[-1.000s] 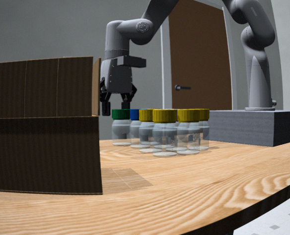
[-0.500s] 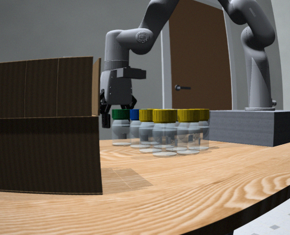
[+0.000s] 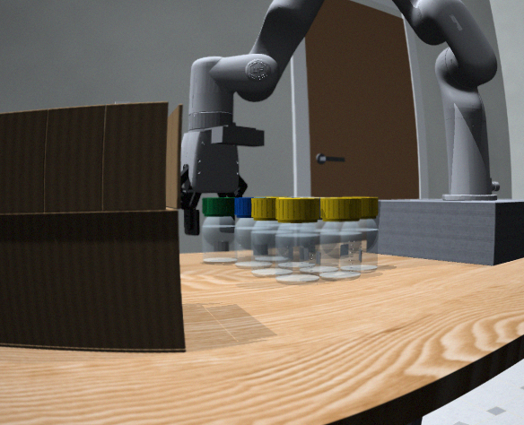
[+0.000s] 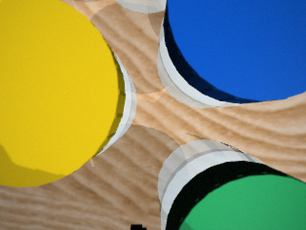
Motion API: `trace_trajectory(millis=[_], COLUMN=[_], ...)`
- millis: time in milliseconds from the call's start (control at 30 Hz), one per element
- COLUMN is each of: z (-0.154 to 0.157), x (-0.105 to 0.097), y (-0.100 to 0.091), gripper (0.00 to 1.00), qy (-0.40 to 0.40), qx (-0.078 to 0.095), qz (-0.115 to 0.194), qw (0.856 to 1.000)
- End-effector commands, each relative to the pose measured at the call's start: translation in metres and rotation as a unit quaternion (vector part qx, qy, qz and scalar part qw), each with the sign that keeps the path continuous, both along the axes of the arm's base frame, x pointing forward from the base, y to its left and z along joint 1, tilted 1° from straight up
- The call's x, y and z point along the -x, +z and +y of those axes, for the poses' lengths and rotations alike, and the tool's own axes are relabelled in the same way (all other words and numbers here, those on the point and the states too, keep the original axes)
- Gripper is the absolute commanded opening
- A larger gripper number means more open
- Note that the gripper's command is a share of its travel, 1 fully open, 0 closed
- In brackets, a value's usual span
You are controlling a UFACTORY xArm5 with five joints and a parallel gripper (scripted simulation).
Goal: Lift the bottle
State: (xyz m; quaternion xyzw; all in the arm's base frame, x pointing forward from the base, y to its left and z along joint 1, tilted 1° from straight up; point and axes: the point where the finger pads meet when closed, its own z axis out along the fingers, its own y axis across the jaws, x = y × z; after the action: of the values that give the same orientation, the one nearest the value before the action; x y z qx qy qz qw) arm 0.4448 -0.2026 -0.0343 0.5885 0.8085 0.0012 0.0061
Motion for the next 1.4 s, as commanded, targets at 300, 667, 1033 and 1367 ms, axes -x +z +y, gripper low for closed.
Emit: trace_trajectory(millis=[300,667,1033,1367], z=[0.004,0.013,0.019,0.022], x=[0.0,0.003,0.005,0.006], y=[0.001,0.001,0.0,0.0], gripper=[0.79,0.79,0.79,0.79], qy=[0.0,0.0,0.0,0.0], qx=[0.002,0.003,0.003,0.004], qz=[-0.001,-0.001,0.0,0.0], qw=[1.0,1.0,1.0,1.0])
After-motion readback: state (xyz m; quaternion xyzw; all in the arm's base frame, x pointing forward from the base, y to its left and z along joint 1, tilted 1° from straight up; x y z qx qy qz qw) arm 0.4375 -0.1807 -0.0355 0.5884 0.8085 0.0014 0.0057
